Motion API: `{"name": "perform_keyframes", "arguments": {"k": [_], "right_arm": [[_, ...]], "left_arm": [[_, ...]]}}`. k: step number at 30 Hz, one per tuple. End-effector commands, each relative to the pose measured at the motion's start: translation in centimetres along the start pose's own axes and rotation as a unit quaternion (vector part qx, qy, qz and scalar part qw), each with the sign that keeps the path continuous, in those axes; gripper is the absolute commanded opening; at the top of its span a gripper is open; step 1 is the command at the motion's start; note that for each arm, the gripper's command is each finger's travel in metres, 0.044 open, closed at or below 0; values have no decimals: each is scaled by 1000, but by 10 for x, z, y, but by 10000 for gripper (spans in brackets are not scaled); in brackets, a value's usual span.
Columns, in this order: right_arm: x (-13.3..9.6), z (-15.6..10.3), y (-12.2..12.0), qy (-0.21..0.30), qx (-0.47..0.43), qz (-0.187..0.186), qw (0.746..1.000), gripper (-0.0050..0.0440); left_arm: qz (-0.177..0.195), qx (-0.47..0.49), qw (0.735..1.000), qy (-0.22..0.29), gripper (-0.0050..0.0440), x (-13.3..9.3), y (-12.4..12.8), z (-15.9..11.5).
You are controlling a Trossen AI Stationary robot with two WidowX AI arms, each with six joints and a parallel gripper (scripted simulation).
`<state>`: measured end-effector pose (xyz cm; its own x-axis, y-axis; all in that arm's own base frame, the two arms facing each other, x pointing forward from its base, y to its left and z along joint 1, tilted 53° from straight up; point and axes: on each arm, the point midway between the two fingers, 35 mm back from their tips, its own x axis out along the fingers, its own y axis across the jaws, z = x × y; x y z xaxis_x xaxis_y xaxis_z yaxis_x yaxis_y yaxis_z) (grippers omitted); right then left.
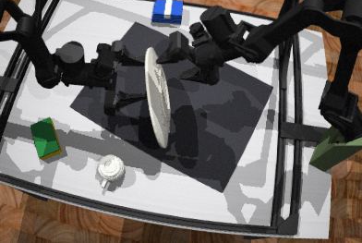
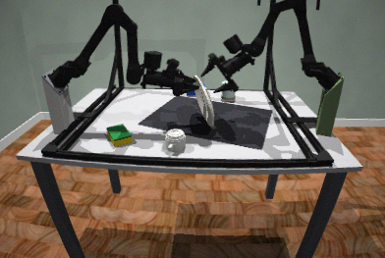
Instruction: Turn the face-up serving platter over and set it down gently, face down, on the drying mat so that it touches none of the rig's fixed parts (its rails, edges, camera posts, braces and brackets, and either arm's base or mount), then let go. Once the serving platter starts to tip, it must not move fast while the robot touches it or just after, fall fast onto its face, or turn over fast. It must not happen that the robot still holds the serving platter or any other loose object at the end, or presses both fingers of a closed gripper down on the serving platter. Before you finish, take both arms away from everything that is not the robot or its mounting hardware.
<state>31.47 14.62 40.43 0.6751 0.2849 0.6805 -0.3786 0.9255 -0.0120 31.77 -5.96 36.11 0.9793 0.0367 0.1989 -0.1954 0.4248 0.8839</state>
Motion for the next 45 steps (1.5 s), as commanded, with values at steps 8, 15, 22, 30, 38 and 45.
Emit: {"name": "perform_keyframes", "arguments": {"k": [8,15,22,30,38,45], "right_arm": [[1,1,-1,-2,1,-4,1000,440],[0,0,-1,2,1,-4,1000,440],[-11,-5,-1,31,2,-4,1000,440],[-27,-16,-1,70,2,-4,998,440],[-38,-26,-1,98,2,-4,995,440],[-48,-37,-1,138,3,-4,990,440]], "left_arm": [[-86,41,995,21,440,-60,-141,-5],[-117,74,990,20,440,-104,-184,-19],[-106,59,992,12,440,-120,-188,-22],[-73,12,997,4,440,-117,-171,-15],[-73,12,997,4,440,-117,-171,-15],[-73,12,997,4,440,-117,-171,-15]]}}
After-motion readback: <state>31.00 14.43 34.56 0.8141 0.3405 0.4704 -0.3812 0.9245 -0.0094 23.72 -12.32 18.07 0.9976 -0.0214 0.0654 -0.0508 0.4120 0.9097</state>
